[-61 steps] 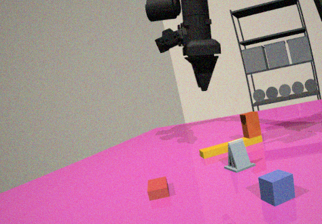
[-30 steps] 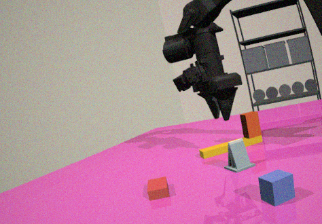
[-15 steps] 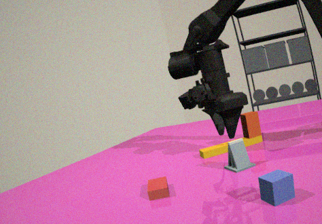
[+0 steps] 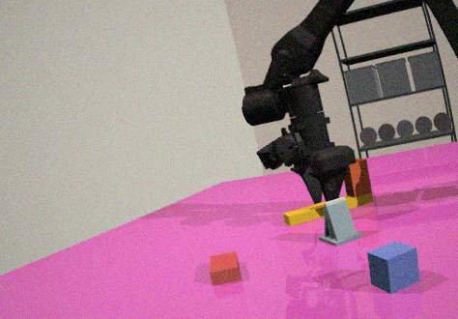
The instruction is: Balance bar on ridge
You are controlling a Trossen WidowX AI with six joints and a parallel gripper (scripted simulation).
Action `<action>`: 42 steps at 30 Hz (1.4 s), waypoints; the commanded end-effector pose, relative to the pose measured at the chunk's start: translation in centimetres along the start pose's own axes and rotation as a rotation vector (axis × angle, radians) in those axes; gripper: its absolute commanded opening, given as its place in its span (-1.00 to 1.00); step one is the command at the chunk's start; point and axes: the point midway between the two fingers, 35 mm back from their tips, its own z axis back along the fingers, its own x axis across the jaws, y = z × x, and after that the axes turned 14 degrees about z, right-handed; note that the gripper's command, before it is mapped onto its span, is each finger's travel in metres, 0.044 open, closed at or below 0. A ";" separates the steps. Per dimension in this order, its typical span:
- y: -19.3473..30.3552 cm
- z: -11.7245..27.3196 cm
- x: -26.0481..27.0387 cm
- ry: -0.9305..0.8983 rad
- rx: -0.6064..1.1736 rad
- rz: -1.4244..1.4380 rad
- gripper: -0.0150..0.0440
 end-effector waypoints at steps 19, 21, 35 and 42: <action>0.1 -0.4 0.1 -0.004 0.003 0.000 0.22; 0.1 -0.4 0.1 -0.004 0.003 0.000 0.04; 0.0 0.4 0.0 -0.004 0.002 0.000 -0.49; -0.1 2.2 -0.2 -0.004 0.001 0.001 -0.49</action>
